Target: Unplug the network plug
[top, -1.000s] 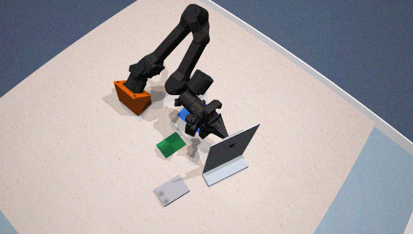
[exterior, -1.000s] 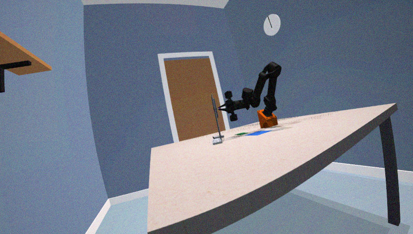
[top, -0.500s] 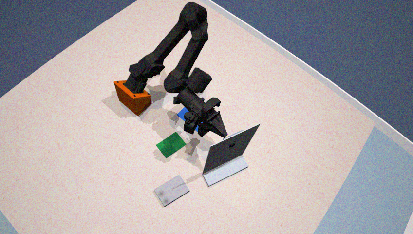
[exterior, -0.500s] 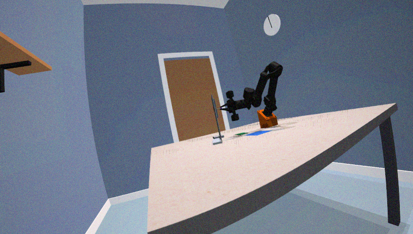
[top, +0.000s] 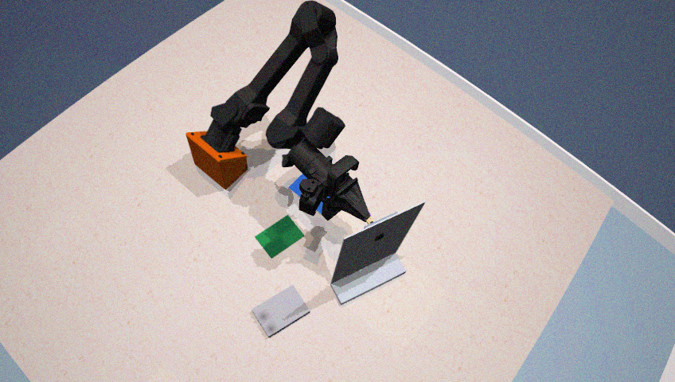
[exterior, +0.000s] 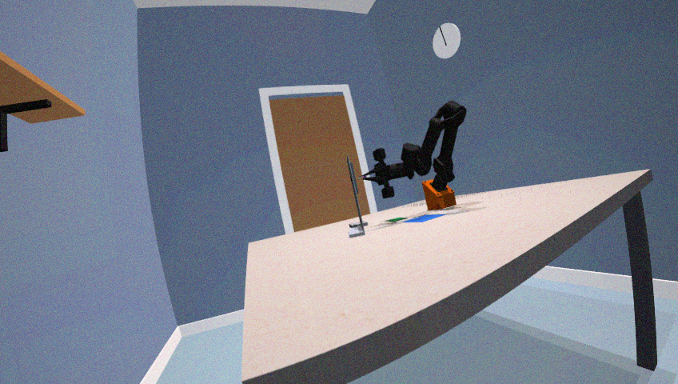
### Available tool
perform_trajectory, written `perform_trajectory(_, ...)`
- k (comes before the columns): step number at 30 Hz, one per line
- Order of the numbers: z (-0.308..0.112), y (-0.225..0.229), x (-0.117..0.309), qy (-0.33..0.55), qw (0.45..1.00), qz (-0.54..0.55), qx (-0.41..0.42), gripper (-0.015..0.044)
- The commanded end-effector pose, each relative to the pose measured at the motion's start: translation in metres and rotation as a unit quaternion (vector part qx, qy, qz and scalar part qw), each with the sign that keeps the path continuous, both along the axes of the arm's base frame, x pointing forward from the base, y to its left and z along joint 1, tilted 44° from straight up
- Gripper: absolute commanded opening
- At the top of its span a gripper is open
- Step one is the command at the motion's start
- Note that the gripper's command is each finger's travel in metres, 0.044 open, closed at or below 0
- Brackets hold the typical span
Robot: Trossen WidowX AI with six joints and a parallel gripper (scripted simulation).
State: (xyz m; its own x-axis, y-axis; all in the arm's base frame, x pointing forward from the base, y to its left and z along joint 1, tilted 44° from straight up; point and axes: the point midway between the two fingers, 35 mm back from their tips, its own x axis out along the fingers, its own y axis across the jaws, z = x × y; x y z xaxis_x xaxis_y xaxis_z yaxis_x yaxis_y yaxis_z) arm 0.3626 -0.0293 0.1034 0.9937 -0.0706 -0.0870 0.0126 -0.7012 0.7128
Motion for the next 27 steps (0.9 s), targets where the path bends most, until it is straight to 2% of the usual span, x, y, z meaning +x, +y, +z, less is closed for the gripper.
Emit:
perform_trajectory(1, 0.001, 0.0, -0.002, 0.001, 1.0, -0.002, -0.002, 0.0)
perform_trajectory(27, 0.004, 0.004, -0.013, 0.001, 1.0, -0.002, -0.001, 0.0)
